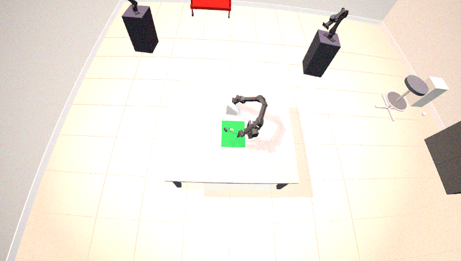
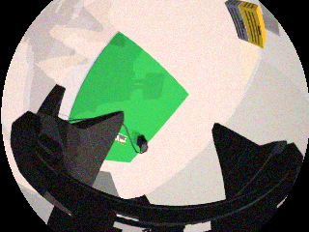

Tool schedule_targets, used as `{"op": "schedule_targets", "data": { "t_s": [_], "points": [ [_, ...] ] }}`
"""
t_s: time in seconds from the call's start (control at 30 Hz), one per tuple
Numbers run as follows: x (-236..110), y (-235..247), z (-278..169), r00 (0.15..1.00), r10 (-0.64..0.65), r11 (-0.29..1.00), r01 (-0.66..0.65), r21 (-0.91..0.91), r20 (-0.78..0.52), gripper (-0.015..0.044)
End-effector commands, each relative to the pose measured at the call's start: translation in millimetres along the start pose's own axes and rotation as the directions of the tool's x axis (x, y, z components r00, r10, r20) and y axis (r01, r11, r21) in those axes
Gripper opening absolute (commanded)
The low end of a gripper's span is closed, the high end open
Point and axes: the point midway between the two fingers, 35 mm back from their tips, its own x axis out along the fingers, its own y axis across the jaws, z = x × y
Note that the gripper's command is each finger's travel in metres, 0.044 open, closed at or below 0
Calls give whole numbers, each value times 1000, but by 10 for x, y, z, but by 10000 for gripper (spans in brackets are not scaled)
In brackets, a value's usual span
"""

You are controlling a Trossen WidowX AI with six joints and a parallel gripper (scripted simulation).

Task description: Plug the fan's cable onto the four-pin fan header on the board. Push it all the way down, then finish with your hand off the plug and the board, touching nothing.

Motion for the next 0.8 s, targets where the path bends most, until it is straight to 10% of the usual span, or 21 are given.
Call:
{"op": "schedule_targets", "data": {
  "t_s": [0.0,0.3,0.77],
  "points": [
    [294,-170,-482,985,142,990,-144,-13,-95,440],
    [696,-280,-1661,823,565,825,-565,13,-65,440],
    [1171,51,-1569,817,574,819,-574,12,-58,440]
  ]
}}
